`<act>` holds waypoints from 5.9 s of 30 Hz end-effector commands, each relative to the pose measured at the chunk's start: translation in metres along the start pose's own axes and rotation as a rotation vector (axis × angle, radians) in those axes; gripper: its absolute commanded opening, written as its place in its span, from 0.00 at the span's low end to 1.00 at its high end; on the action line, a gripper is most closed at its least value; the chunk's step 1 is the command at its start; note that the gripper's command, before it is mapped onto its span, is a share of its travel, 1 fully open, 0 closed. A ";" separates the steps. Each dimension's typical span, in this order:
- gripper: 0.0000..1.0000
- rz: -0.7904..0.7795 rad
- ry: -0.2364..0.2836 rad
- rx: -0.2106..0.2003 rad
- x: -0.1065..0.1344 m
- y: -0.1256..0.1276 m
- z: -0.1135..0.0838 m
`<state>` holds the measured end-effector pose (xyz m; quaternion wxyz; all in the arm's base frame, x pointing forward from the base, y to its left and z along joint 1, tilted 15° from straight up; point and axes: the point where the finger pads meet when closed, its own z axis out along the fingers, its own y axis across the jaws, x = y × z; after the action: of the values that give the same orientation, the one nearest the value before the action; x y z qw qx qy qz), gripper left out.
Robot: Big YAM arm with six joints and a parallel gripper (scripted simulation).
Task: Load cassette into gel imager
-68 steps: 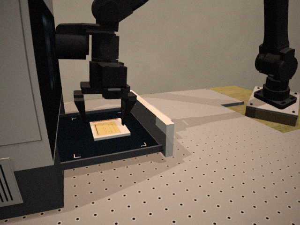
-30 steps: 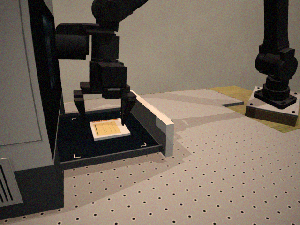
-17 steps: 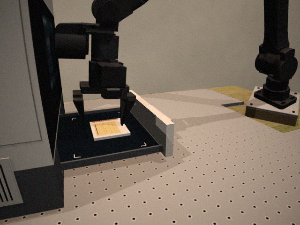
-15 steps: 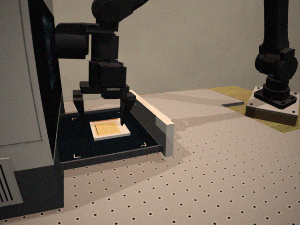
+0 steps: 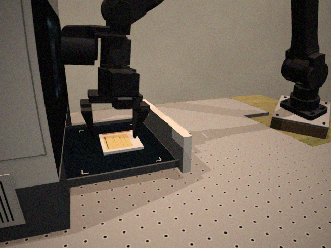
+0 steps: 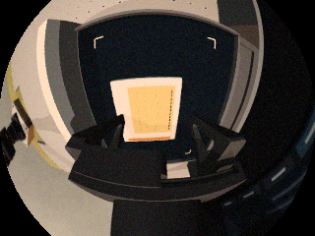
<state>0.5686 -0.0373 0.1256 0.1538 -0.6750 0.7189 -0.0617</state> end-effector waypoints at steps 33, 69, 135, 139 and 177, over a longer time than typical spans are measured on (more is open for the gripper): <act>0.92 0.007 -0.003 0.018 0.001 -0.010 0.005; 0.92 0.000 0.002 0.054 0.004 -0.024 -0.032; 0.92 0.003 0.000 -0.006 0.005 0.014 -0.078; 0.92 -0.002 0.001 0.018 0.002 0.016 -0.093; 0.92 0.002 0.000 0.000 0.004 0.055 -0.110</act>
<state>0.4924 -0.0461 0.2177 0.1615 -0.6736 0.7178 -0.0706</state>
